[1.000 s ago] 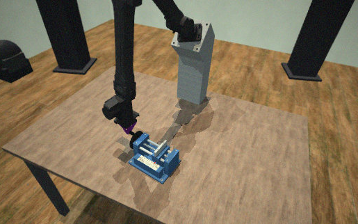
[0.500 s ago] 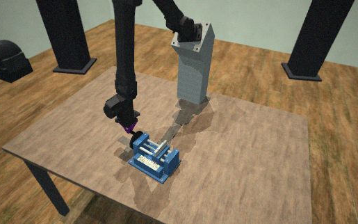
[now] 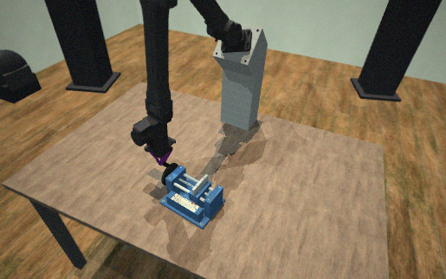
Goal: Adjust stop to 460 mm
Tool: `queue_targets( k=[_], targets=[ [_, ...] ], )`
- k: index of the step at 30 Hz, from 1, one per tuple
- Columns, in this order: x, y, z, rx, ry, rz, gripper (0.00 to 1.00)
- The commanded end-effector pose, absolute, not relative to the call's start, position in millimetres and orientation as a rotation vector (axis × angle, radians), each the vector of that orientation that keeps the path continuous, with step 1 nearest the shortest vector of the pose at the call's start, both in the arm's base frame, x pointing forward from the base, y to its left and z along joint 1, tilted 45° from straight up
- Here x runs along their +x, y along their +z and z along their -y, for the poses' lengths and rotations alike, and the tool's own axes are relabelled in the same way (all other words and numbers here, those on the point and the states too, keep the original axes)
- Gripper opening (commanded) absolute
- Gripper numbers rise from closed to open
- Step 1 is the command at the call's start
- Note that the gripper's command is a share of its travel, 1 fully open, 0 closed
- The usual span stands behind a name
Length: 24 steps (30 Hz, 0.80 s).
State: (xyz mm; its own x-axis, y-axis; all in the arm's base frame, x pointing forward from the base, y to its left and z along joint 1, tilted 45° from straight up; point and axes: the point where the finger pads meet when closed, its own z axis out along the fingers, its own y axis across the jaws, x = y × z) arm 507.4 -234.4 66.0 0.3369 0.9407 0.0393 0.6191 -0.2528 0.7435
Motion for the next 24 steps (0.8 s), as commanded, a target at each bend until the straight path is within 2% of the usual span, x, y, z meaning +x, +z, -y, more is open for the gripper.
queue_targets(
  k=[1, 24],
  targets=[
    [477, 31, 227, 2.043, 0.606, -1.405, 0.06],
    [479, 12, 222, 2.033, 0.615, -1.403, 0.06]
  ],
)
